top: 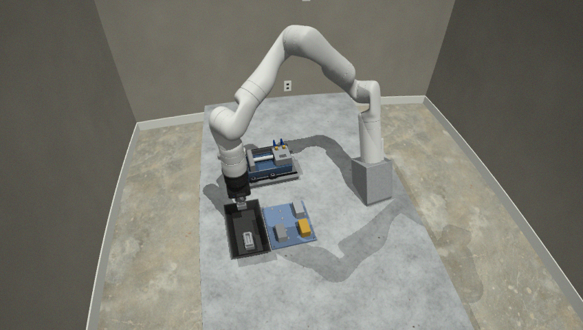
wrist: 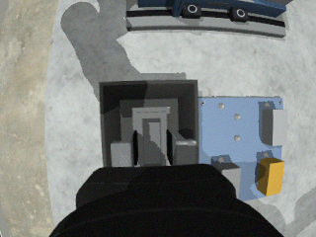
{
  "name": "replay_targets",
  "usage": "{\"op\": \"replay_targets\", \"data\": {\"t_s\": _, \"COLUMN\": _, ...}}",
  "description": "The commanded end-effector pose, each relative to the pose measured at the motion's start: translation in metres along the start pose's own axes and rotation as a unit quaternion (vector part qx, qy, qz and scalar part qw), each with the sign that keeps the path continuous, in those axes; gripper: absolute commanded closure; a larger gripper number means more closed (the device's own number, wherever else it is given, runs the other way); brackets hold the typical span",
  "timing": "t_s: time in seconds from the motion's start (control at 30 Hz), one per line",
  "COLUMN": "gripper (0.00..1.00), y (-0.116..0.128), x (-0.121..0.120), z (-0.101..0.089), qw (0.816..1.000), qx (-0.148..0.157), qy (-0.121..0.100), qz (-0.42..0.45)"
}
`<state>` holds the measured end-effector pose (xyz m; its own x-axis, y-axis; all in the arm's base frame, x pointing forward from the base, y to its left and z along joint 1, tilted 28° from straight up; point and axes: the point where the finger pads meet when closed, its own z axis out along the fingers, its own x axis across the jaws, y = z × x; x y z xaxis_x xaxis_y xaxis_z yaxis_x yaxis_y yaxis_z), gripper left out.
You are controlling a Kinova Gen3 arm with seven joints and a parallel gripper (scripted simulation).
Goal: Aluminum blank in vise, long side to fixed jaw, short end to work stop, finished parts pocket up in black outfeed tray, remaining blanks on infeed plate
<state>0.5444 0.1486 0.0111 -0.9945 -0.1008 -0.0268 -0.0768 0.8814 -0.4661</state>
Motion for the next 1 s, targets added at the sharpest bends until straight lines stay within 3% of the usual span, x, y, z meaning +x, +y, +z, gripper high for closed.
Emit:
{"op": "replay_targets", "data": {"t_s": 0.0, "gripper": 1.00, "y": 0.0004, "x": -0.0006, "z": -0.0014, "qw": 1.000, "qx": -0.001, "qy": -0.001, "qz": 0.000}}
{"op": "replay_targets", "data": {"t_s": 0.97, "gripper": 1.00, "y": 0.0005, "x": -0.0007, "z": 0.0068, "qw": 1.000, "qx": -0.001, "qy": -0.001, "qz": 0.000}}
